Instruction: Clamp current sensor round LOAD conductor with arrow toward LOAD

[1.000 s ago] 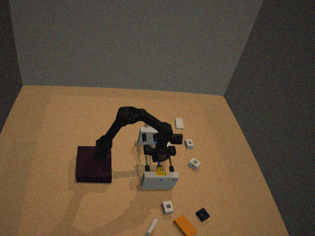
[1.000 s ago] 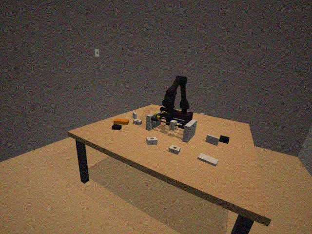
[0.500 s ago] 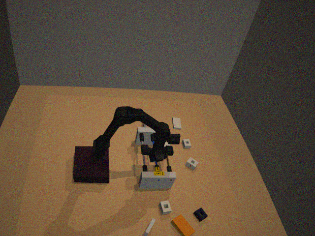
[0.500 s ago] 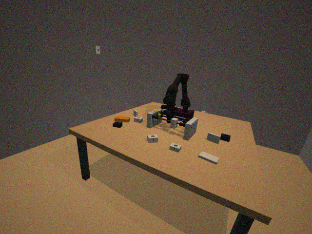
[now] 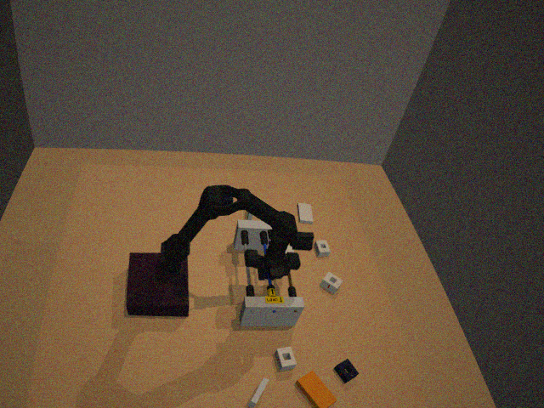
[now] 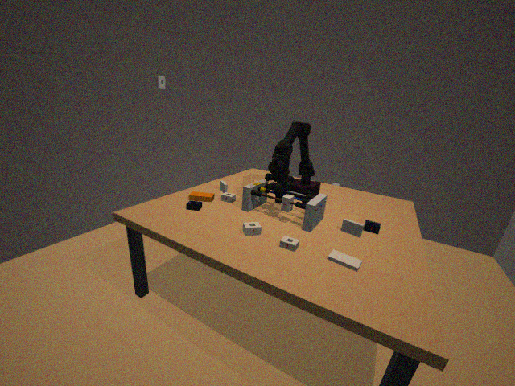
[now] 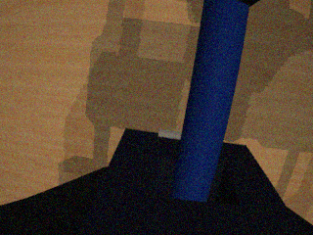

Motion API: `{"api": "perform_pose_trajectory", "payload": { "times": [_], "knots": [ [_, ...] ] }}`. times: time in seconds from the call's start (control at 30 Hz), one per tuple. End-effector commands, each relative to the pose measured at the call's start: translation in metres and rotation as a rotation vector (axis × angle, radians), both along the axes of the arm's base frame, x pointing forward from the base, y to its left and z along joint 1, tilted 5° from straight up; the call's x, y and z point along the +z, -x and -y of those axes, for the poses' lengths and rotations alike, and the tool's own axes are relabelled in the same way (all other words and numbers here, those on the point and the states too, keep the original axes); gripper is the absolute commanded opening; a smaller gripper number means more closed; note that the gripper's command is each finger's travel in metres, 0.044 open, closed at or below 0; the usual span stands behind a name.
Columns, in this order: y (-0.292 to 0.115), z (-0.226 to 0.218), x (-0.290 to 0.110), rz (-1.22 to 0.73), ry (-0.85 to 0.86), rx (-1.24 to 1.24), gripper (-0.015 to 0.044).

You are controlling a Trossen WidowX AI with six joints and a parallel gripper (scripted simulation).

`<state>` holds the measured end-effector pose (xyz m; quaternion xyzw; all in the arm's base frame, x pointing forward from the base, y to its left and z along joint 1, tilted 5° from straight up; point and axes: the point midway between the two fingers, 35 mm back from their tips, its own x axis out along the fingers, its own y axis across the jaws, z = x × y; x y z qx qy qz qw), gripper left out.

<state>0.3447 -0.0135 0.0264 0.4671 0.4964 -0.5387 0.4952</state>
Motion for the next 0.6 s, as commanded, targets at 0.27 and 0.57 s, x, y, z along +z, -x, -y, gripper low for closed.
{"api": "perform_pose_trajectory", "payload": {
  "times": [0.27, 0.57],
  "knots": [
    [-0.0048, 0.0000, 0.0008, -0.003, 0.000, -0.004, 0.0000],
    [-0.0048, 0.0000, 0.0008, -0.003, 0.000, -0.004, 0.0000]
  ]
}}
